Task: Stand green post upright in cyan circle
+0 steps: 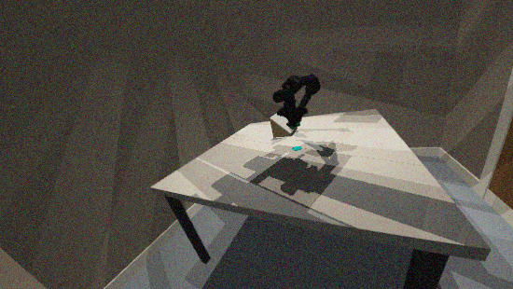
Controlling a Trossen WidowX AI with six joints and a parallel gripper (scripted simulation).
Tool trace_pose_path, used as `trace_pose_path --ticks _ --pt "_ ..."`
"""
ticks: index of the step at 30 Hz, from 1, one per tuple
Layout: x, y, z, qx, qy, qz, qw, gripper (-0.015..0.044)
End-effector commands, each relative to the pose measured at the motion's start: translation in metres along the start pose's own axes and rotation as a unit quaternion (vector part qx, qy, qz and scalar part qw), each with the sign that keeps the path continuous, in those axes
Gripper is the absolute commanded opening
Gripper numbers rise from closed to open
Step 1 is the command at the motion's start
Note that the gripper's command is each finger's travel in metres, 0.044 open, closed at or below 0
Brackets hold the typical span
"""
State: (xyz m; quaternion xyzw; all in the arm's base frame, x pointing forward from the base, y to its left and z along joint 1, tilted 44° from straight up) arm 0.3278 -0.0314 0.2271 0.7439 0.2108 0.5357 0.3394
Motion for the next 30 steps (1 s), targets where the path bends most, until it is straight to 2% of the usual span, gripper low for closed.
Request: trace_pose_path --ticks 1,30 --pt "0.000 -0.001 -0.002 -0.006 0.003 -0.011 1.000 0.0023" --pt "0.001 -0.019 -0.011 -0.059 0.034 -0.085 0.994 0.0023"
Point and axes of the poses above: the point midway between the two fingers, 35 mm back from their tips, its own y axis back along the fingers, its own x axis across the jaws, z = x × y, the point moved 6 cm from there along y, back along the fingers, and after that the axes turned 6 degrees about y, right-handed, at the moved point
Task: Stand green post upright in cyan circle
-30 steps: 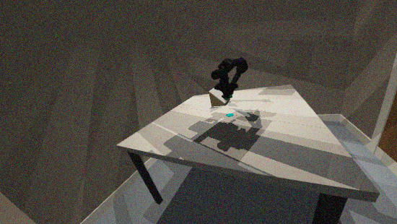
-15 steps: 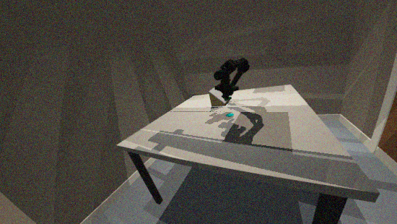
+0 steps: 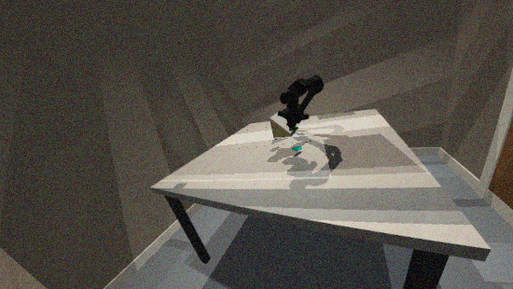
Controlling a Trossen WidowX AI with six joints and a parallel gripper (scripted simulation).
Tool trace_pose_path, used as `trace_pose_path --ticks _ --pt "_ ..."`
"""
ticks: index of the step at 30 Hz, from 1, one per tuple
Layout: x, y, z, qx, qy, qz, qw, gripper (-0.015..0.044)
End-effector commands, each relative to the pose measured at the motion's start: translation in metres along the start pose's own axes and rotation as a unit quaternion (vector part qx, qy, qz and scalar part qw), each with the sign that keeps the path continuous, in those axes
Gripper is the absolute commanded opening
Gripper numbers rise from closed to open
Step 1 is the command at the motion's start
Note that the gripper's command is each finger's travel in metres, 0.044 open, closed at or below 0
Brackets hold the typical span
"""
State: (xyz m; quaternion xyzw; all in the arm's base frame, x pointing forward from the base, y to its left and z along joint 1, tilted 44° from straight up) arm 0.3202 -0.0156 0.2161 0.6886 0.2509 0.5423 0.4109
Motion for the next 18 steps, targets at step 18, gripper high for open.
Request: trace_pose_path --ticks 18 --pt "0.0025 -0.0086 -0.0069 -0.049 0.016 -0.047 0.998 0.0023"
Point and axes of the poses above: the point midway between the two fingers, 35 mm back from their tips, its own y axis back along the fingers, its own x axis across the jaws, z = x × y, the point moved 6 cm from there along y, back along the fingers, and after that the axes turned 6 degrees about y, right-handed, at the moved point
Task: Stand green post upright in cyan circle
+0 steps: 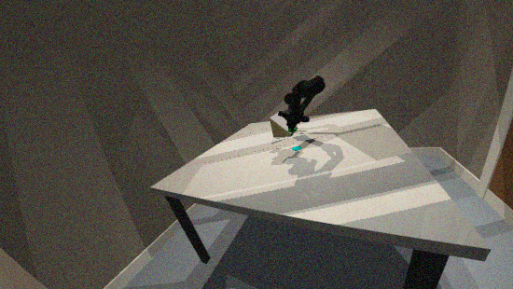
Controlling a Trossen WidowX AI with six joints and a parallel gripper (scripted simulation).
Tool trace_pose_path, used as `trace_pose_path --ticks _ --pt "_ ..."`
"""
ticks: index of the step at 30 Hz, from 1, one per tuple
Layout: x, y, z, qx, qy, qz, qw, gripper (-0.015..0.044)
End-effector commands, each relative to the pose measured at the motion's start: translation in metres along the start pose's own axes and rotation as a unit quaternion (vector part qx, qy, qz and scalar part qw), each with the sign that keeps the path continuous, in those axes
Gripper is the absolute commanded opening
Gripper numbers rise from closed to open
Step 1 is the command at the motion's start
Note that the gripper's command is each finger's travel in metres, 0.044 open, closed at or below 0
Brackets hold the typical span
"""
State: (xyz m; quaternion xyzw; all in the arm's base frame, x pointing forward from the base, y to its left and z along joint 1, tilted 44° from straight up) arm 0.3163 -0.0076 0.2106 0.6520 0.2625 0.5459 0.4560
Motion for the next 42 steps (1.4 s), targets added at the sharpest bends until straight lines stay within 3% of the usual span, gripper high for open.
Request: trace_pose_path --ticks 1,42 --pt "0.000 0.000 -0.002 -0.011 0.001 -0.009 1.000 0.0023" --pt "0.007 -0.013 -0.014 -0.127 0.021 -0.073 0.989 0.0023"
Point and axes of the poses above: the point midway between the two fingers, 35 mm back from their tips, its own y axis back along the fingers, its own x axis across the jaws, z = x × y, the point moved 6 cm from there along y, back along the fingers, and after that the axes turned 6 degrees about y, right-handed, at the moved point
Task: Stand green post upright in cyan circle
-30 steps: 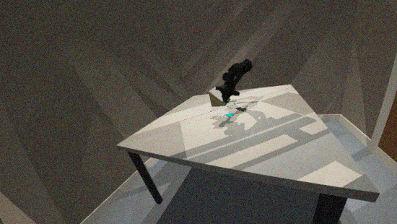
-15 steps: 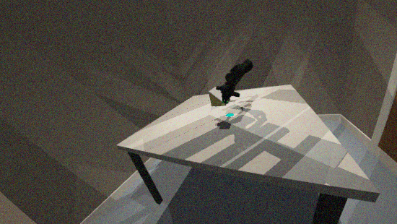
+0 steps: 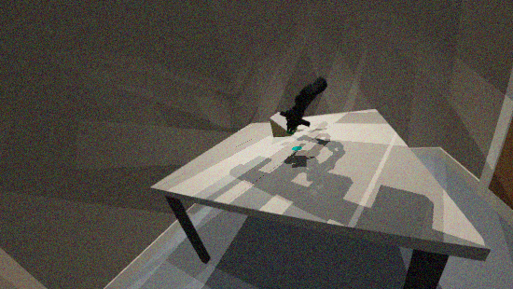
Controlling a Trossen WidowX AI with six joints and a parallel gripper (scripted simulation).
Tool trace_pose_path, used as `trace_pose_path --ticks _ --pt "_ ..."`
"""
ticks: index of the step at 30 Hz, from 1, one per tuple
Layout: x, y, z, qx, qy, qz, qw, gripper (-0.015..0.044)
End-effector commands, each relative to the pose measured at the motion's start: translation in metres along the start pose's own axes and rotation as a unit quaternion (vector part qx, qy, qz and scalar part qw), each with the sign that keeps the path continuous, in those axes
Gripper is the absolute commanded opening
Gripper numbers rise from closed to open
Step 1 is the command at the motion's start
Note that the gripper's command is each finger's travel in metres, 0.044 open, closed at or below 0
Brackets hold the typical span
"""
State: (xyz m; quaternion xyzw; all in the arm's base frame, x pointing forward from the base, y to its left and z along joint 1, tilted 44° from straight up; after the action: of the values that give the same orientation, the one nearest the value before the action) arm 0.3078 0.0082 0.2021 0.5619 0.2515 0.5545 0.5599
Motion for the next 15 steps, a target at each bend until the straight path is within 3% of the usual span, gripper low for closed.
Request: trace_pose_path --ticks 1,15 --pt "0.0005 0.0007 -0.0012 -0.013 -0.001 -0.006 1.000 0.0023" --pt "0.0033 -0.0005 -0.0058 -0.058 -0.001 -0.020 0.998 0.0023"
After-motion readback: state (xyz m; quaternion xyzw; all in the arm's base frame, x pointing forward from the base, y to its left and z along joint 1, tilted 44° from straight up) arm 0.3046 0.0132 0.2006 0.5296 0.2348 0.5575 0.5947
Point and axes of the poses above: the point midway between the two fingers, 35 mm back from their tips, its own y axis back along the fingers, its own x axis across the jaws, z = x × y, the point moved 6 cm from there along y, back along the fingers, and after that the axes turned 6 degrees about y, right-handed, at the moved point
